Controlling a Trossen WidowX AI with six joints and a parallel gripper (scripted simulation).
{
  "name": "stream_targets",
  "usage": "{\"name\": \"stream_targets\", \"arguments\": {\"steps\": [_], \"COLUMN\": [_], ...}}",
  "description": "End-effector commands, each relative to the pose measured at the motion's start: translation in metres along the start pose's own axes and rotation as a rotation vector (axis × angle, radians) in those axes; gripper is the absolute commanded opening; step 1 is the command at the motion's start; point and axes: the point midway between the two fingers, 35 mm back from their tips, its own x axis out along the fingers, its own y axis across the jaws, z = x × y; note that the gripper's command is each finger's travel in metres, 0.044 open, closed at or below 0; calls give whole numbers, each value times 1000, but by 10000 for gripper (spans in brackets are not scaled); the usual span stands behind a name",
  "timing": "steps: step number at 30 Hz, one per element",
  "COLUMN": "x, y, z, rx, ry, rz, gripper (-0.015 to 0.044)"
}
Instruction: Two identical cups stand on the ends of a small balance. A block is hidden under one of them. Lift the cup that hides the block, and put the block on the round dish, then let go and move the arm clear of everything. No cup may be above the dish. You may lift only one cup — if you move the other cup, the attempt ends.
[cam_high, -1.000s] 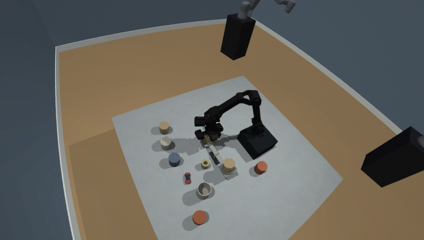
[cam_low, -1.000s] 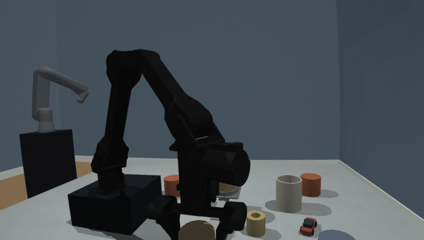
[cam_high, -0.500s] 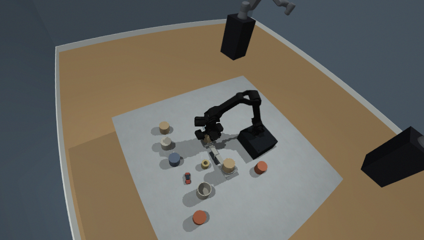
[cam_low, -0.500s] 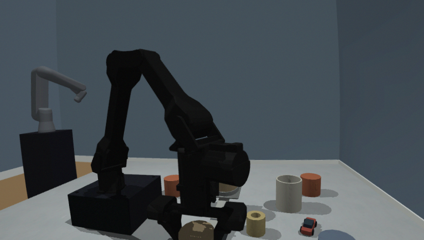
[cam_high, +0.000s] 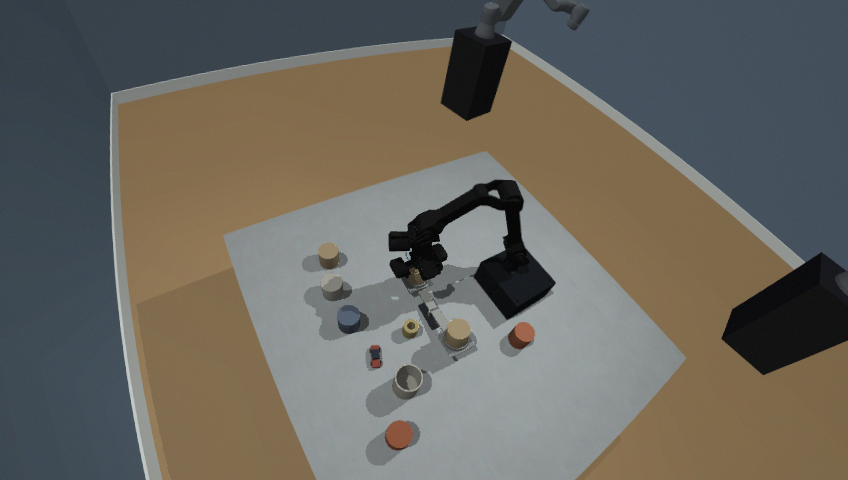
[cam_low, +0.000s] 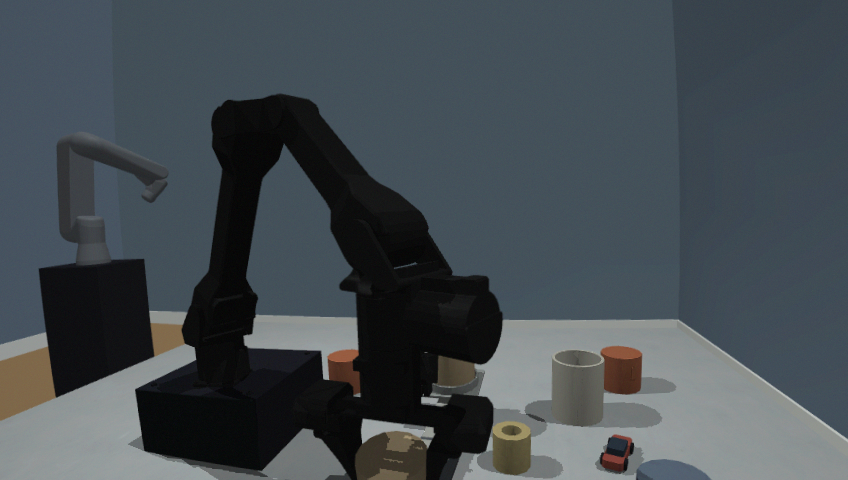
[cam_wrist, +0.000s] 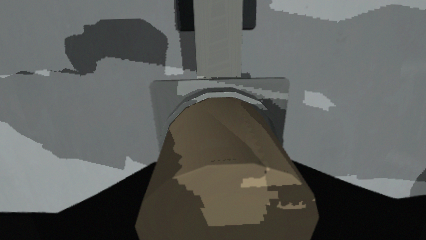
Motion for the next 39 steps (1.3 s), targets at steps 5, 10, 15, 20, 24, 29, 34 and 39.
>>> {"name": "stream_targets", "arguments": {"steps": [5,10,15,20,24,29,34,39], "x": [-15,-21,-28,-34,-39,-45,-52,-58], "y": [-5,-6,-6,-7,-7,-7,-7,-7], "z": [-1,-2,-2,-2,-2,-2,-2,-2], "rx": [-3,-3,-3,-3,-3,-3,-3,-3], "ry": [3,3,3,3,3,3,3,3], "rz": [-18,-18,-18,-18,-18,-18,-18,-18], "gripper": [0,0,0,0,0,0,0,0]}}
